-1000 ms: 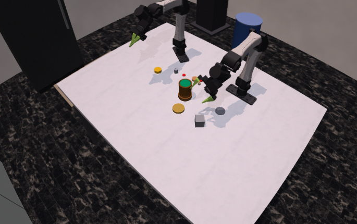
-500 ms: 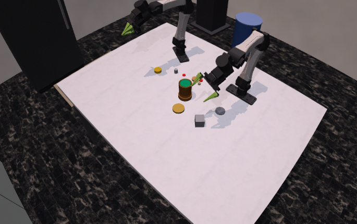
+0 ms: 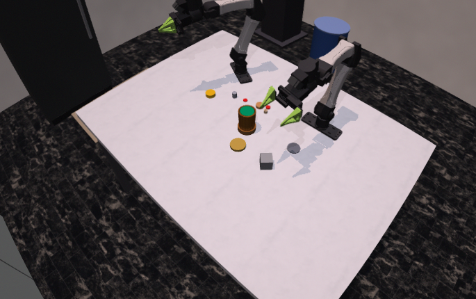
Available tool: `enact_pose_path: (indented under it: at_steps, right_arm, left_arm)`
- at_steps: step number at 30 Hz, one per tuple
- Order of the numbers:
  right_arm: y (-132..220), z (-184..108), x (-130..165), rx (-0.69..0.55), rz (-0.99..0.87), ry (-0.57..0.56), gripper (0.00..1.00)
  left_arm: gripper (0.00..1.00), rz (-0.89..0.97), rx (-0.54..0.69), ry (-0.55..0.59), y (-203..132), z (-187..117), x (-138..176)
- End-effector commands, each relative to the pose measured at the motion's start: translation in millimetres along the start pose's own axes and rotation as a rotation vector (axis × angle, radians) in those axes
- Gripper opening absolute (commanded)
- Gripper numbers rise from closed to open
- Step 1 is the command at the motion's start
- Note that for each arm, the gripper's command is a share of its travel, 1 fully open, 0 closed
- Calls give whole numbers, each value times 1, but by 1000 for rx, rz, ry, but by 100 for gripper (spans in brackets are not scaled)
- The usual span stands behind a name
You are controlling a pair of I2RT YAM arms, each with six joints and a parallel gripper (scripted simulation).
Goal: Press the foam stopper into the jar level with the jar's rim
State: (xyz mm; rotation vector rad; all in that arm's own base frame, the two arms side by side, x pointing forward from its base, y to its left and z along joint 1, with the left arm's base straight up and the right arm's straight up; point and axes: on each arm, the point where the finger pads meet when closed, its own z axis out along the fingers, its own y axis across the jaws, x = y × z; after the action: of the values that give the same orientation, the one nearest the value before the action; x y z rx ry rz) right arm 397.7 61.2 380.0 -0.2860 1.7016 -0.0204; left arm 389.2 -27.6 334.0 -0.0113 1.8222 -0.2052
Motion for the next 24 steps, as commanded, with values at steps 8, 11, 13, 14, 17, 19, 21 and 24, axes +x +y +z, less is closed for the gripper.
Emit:
enact_pose_path:
  at_steps: [8,11,13,14,17,19,21,24]
  right_arm:
    - [-61,-33,-13,163,223,-188,0]
    - [-62,-34,-11,169,223,-186,0]
    - [-56,-24,1,151,207,-136,0]
    - [-48,-19,7,132,189,-104,0]
    - [-62,-36,-8,178,177,-140,0]
    - [-66,-37,-12,187,178,-148,0]
    - [-66,-41,-21,184,177,-168,0]
    - [-62,-33,-6,172,190,-133,0]
  left_arm:
    - [98,160,-147,-277,24,-28,-62]
    - [98,161,-148,-286,23,-31,-64]
    - [98,153,-107,-304,10,-28,-84]
    - [98,129,-96,-310,9,-31,-87]
    - [98,126,-94,-352,7,-47,-99]
    - [98,125,-97,-324,9,-38,-90]
    - [98,124,-105,-325,10,-39,-92]
    - [98,138,-109,-308,10,-39,-89]
